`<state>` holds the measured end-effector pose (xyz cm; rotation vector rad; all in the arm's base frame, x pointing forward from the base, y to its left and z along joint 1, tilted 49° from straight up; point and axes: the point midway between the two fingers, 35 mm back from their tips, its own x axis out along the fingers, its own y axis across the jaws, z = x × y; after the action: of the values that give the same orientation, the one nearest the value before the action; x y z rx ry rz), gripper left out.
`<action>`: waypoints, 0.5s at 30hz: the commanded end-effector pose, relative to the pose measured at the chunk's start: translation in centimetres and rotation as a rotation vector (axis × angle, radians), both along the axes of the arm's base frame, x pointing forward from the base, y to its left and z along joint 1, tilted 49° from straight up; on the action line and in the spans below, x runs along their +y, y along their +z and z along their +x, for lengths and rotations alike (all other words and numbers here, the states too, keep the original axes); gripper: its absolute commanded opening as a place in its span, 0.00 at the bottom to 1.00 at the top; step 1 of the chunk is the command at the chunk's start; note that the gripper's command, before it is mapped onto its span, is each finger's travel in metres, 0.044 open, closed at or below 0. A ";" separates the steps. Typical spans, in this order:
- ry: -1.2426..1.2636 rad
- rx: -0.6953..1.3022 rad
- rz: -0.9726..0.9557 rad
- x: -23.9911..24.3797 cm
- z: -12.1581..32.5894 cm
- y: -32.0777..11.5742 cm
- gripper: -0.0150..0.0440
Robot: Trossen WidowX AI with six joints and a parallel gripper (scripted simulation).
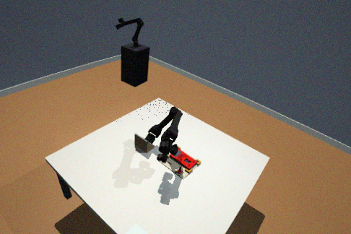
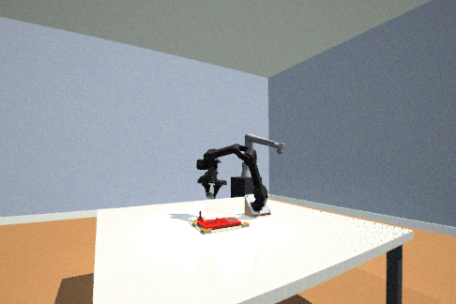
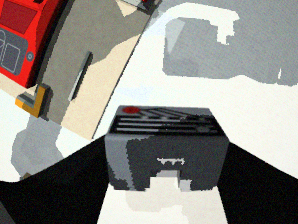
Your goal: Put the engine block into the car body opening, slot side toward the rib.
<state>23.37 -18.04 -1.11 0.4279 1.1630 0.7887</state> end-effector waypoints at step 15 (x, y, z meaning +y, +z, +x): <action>-0.364 -0.357 0.188 0.4 -1.8 -1.2 0.25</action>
<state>21.91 -17.89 -2.05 0.5761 0.7523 0.6601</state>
